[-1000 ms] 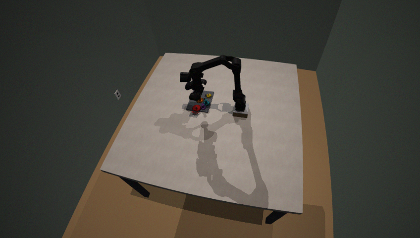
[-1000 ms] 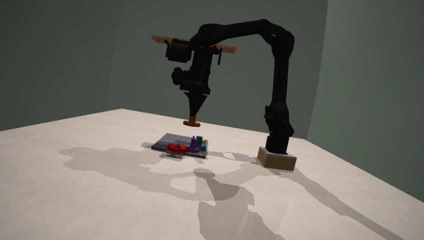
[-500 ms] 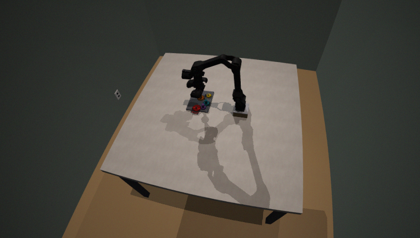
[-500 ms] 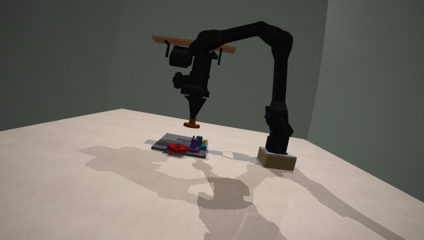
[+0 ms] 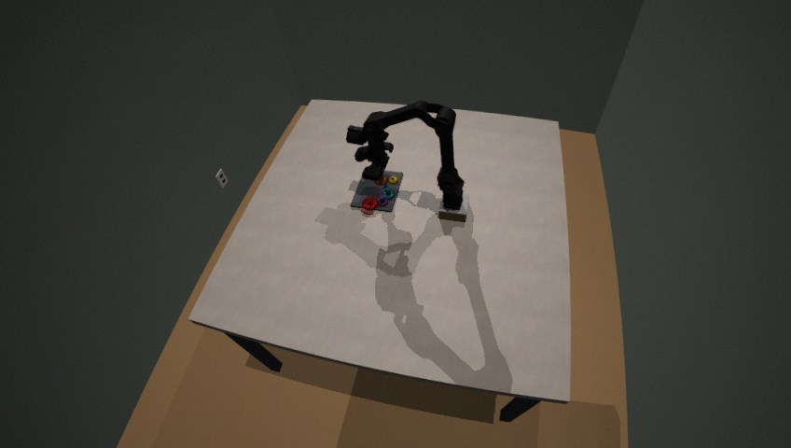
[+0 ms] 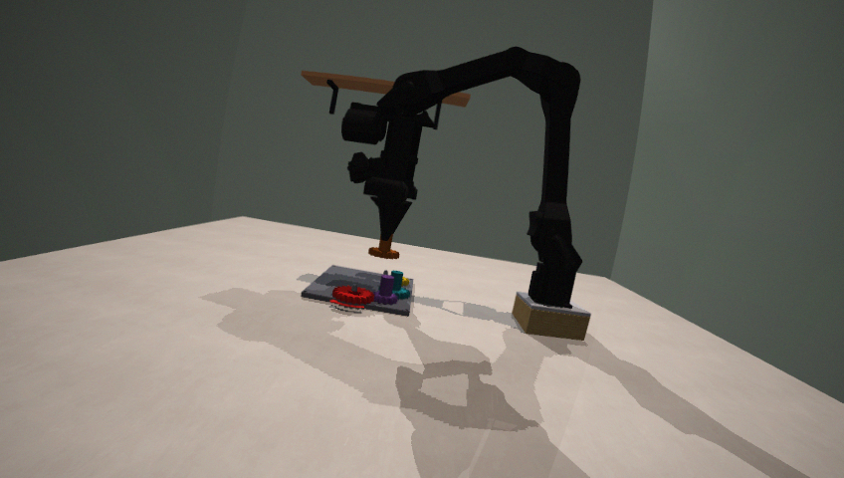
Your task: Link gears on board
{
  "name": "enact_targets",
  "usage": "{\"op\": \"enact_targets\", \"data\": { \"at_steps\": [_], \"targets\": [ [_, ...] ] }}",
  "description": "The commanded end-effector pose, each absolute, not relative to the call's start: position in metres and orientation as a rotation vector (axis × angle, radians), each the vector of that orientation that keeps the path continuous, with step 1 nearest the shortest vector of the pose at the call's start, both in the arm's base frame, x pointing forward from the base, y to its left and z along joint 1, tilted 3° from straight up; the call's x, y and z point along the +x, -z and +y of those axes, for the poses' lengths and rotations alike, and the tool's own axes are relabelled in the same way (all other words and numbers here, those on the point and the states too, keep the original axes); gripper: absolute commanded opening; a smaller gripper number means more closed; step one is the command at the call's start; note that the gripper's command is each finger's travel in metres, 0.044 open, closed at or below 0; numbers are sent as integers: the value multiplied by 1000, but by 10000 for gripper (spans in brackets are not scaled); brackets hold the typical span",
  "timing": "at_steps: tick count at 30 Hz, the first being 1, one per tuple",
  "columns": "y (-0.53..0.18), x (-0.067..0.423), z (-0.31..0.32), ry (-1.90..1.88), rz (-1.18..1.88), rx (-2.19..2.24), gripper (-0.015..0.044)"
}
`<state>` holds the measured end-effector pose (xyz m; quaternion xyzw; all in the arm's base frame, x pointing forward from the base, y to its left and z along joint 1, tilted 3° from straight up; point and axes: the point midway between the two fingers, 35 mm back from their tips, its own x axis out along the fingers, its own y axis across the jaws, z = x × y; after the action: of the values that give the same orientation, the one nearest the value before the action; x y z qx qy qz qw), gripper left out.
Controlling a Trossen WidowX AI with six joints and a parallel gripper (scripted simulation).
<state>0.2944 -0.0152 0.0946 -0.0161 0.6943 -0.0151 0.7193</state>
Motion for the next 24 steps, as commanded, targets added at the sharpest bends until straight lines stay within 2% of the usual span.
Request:
{"op": "enact_targets", "data": {
  "at_steps": [1,15,24],
  "targets": [
    [-91,293,-24,35,1541,-45,0],
    [-87,291,-42,39,1541,-48,0],
    [-88,291,-42,188,1530,106,0]
  ]
}}
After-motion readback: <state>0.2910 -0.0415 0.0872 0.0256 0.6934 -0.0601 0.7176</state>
